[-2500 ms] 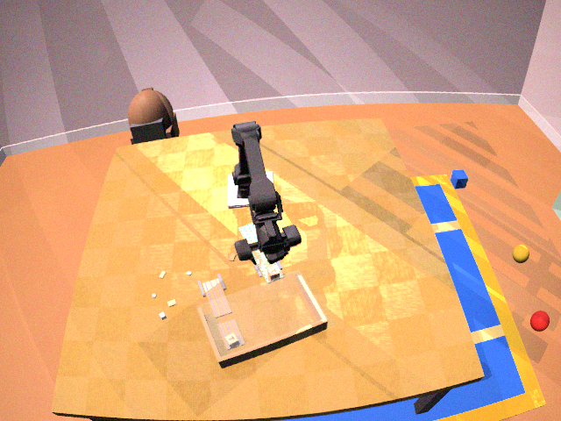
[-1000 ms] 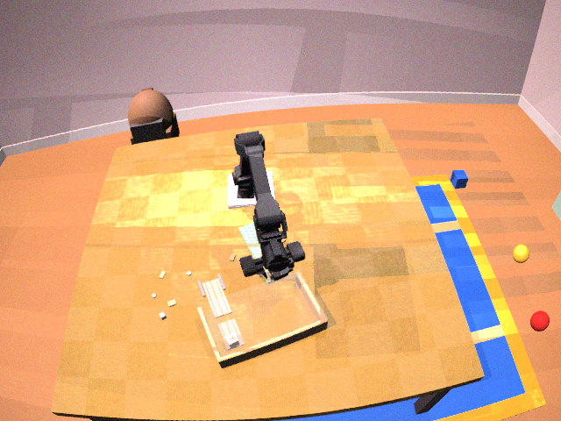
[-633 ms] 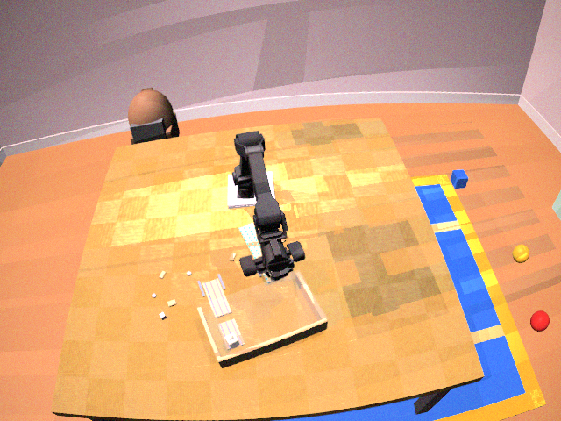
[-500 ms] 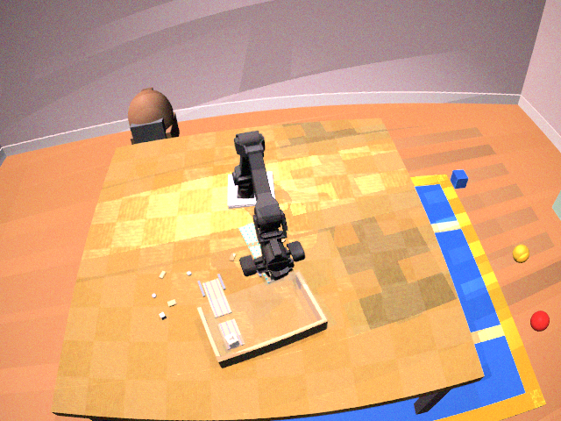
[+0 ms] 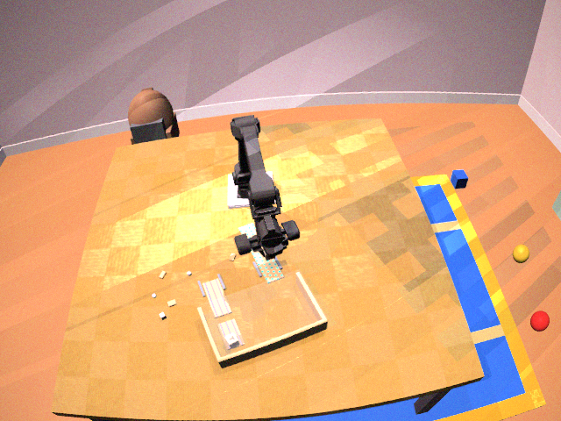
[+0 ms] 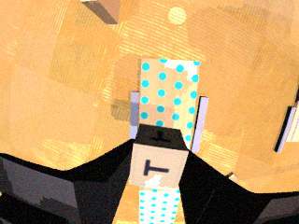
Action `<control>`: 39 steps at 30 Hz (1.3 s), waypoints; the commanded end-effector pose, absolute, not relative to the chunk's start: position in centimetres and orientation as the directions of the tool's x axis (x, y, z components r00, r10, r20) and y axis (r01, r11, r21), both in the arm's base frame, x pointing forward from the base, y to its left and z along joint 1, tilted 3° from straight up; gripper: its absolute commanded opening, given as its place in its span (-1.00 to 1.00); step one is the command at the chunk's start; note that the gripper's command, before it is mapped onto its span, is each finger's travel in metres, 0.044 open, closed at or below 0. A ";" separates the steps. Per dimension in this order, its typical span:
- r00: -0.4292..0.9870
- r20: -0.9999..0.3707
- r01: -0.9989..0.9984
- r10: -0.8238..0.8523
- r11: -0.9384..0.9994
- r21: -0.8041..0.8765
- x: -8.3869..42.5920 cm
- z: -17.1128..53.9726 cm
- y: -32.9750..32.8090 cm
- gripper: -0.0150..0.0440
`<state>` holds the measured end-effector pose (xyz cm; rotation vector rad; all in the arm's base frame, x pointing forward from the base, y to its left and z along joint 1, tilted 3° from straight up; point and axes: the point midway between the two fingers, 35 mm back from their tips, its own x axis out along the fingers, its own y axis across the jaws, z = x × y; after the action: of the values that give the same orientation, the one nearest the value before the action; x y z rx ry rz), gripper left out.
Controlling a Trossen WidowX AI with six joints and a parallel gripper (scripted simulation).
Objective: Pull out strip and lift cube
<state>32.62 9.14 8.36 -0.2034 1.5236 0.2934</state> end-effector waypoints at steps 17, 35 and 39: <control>0.021 -0.998 -0.314 0.055 0.948 0.045 29.1 10.4 7.9 -0.49; 0.021 -0.998 -0.314 0.055 0.948 0.045 29.0 12.2 7.8 -0.49; 0.021 -0.998 -0.314 0.055 0.948 0.045 29.0 12.2 7.8 -0.49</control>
<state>28.94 7.90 12.09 -0.2010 1.5301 0.2898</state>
